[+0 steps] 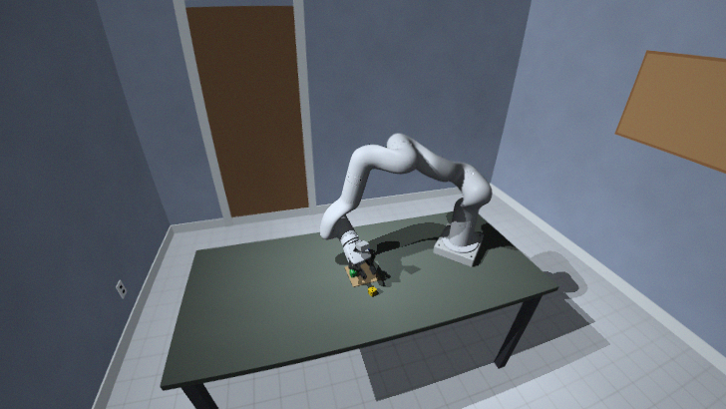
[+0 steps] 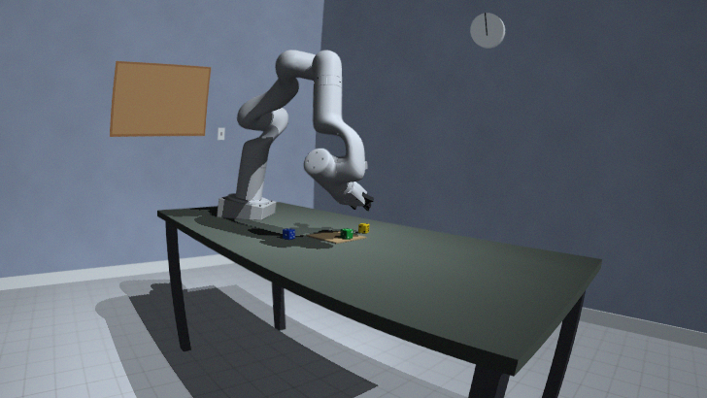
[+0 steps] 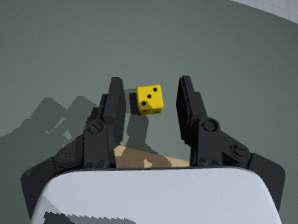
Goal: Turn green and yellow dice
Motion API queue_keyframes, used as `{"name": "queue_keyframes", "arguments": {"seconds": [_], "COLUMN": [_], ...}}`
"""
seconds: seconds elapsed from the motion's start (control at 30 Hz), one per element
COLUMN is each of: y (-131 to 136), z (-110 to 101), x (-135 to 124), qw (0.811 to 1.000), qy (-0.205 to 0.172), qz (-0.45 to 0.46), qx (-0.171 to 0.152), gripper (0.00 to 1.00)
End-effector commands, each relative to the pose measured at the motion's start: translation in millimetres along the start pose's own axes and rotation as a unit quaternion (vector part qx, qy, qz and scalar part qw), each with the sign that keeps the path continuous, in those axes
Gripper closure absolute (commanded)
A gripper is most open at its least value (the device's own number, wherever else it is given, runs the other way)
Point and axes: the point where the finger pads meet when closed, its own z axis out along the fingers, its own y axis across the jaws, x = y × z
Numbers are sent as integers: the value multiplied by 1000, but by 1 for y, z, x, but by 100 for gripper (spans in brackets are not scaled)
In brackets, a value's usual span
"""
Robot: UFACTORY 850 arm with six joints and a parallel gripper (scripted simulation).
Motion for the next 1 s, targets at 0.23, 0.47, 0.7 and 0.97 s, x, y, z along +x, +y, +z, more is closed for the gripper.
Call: {"name": "queue_keyframes", "arguments": {"seconds": [0.23, 0.47, 0.7, 0.97], "y": [-7, -28, -42, -45], "z": [4, 20, 26, 26], "x": [5, 5, 5, 7], "qw": [999, 987, 961, 934], "qy": [-26, -124, -236, -327], "qz": [15, 55, 78, 81], "qx": [23, 85, 120, 122], "gripper": [53, 53, 53, 53]}}
